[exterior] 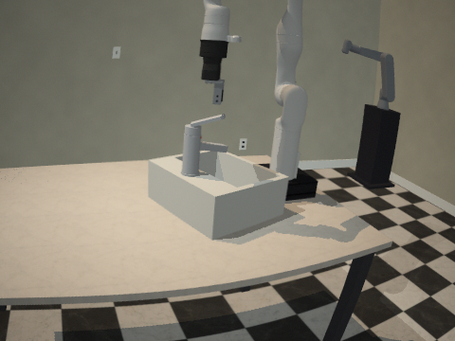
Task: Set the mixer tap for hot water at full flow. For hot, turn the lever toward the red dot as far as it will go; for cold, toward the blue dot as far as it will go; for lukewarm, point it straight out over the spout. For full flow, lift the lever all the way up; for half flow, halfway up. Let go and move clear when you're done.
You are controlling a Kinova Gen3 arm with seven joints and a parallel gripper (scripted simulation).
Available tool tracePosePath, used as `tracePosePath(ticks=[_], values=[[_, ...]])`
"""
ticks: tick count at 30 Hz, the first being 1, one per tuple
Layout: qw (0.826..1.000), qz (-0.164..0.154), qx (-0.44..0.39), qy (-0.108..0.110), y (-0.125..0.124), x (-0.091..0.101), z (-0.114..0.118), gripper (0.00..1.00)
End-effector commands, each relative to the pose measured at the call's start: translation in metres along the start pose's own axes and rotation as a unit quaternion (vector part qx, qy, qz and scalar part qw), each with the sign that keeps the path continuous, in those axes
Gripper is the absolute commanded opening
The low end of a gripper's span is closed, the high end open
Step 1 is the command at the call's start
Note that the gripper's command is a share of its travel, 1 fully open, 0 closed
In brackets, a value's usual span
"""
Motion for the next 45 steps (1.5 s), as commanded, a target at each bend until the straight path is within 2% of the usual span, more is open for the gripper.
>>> tracePosePath(ticks=[1,21,45], values=[[1.000,0.002,0.000,-0.001,-0.001,-0.005,-0.001,1.00],[1.000,0.002,0.000,-0.001,-0.001,-0.026,0.000,1.00],[1.000,0.002,0.000,-0.001,-0.001,-0.028,0.000,1.00]])
Point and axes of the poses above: the point where the finger pads meet when closed, its own x axis back along the fingers, its own z axis across the jaws, y = z × x, the point moved 5 cm from there along x, back along the fingers
